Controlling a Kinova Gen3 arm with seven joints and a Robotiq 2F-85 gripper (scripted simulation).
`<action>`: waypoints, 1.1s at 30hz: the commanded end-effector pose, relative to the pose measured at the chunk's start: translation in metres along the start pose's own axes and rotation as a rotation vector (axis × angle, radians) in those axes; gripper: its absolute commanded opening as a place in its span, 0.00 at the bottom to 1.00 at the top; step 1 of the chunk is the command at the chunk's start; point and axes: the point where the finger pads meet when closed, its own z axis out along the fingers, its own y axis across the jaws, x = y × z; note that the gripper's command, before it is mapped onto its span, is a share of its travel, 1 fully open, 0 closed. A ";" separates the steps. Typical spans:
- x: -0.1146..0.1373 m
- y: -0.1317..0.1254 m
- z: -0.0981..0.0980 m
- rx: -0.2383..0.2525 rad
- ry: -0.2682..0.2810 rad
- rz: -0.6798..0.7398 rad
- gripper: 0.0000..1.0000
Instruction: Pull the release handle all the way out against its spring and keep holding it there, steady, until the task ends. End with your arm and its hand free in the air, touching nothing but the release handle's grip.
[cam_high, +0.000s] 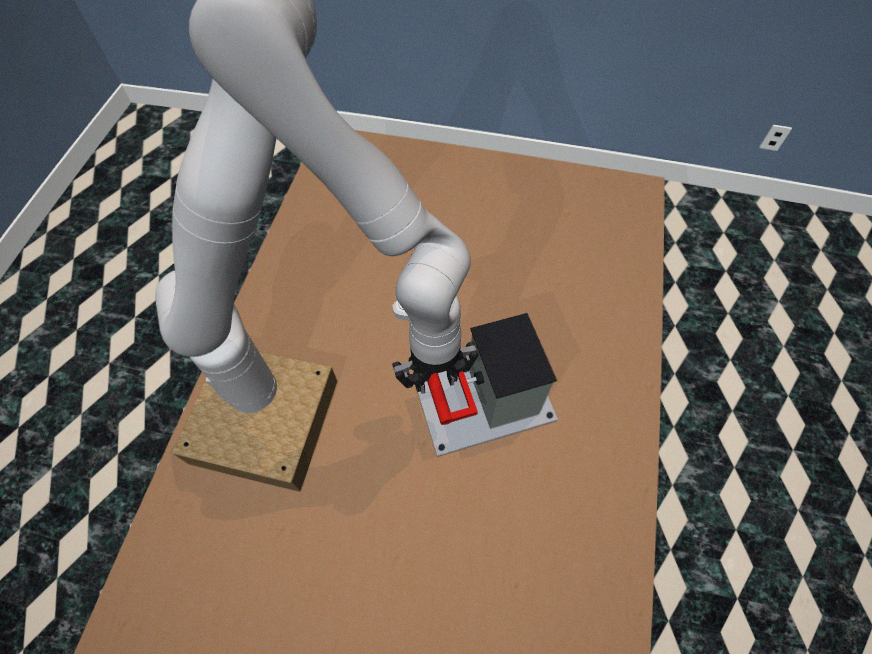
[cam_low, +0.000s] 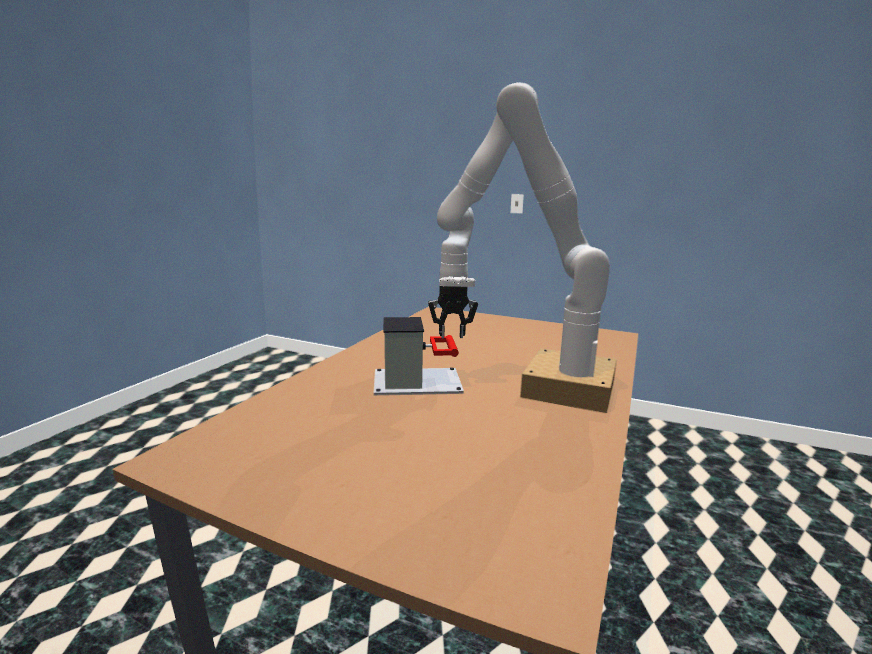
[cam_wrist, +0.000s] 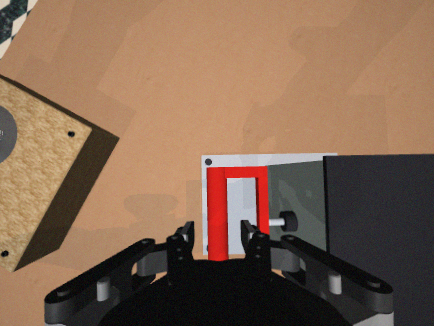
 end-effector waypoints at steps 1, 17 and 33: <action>0.000 0.000 0.000 -0.001 0.000 0.000 0.49; 0.000 0.000 0.000 -0.001 0.000 0.000 0.49; 0.000 0.000 0.004 -0.001 0.000 0.000 0.49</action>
